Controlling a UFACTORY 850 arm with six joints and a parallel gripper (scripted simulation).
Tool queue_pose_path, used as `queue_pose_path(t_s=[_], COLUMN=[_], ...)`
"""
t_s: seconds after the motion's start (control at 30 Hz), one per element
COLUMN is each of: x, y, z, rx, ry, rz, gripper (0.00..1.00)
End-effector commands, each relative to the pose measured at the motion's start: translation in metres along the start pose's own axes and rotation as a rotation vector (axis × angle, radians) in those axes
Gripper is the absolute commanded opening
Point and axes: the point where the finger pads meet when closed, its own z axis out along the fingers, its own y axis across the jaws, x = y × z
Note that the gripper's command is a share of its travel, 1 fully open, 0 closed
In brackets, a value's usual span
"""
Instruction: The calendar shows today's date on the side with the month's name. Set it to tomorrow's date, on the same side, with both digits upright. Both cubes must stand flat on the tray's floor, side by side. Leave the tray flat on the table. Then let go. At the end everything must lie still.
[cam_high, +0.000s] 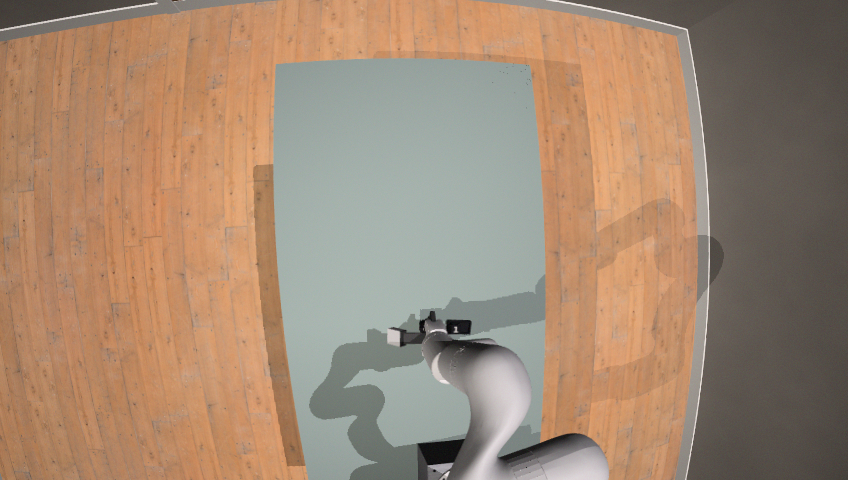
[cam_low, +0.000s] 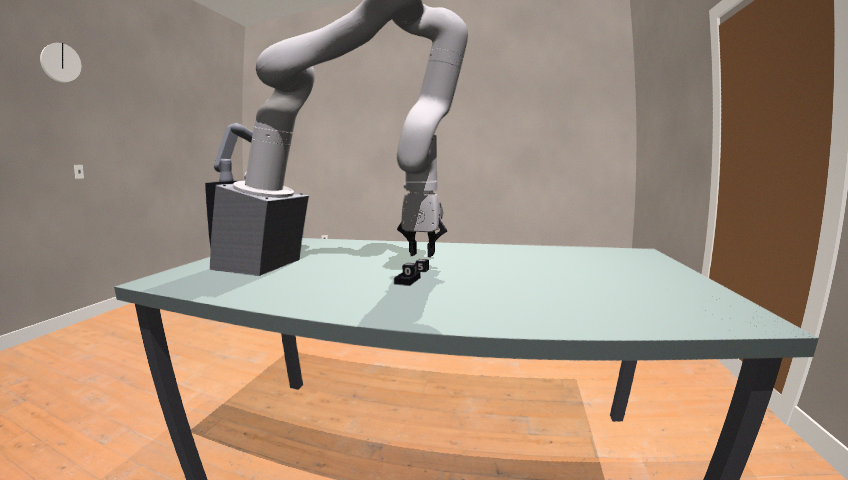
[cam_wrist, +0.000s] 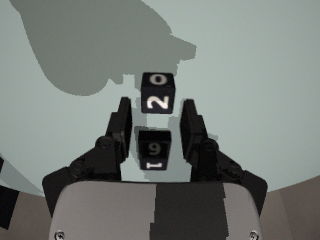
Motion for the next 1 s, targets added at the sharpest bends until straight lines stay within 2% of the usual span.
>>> queue_pose_path(t_s=[0.0,0.97], x=[0.0002,0.0002], y=[0.0007,0.0007], z=[0.0023,0.0047], rx=[-0.001,-0.001], ry=[0.0,0.0], rz=[0.0,0.0], gripper=[0.47,0.47])
